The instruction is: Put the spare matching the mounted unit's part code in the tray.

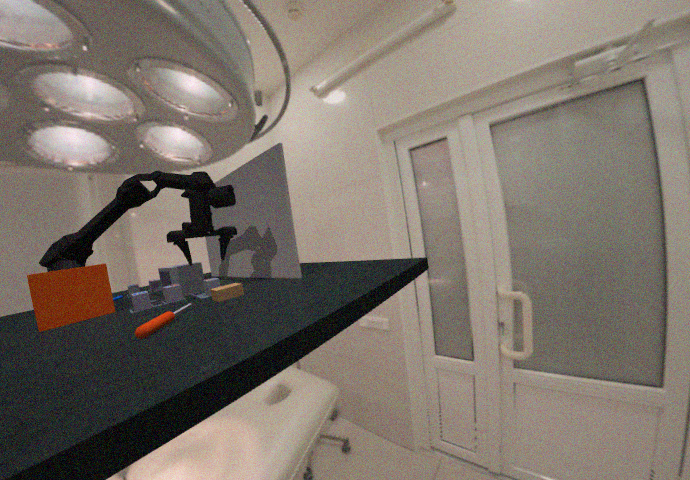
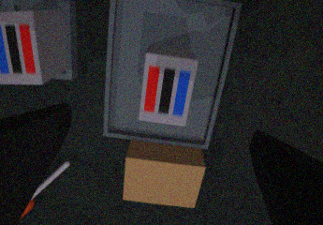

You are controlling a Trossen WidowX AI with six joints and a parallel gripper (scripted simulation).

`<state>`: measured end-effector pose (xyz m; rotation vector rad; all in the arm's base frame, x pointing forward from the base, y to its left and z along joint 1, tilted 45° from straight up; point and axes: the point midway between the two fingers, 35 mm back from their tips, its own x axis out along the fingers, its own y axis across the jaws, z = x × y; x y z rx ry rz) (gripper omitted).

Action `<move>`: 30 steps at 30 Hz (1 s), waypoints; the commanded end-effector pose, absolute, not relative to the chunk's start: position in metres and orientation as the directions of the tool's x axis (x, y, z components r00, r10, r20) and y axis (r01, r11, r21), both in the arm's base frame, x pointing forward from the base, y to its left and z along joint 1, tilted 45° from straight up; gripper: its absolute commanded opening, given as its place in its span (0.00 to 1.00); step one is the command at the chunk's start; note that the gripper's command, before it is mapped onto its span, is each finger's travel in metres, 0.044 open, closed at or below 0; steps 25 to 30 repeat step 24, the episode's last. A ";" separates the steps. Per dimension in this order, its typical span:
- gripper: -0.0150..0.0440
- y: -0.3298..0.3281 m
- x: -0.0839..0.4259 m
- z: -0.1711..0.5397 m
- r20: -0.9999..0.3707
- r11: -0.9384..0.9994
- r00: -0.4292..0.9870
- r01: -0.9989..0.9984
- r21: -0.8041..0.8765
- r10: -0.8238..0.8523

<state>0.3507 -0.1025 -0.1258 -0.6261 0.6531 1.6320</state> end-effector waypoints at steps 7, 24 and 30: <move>1.00 -0.125 0.357 -0.104 -0.730 -0.111 -0.108 -0.993 0.044 0.675; 1.00 -0.125 0.357 -0.104 -0.730 -0.111 -0.108 -0.993 0.044 0.675; 1.00 -0.125 0.357 -0.104 -0.730 -0.111 -0.108 -0.993 0.044 0.675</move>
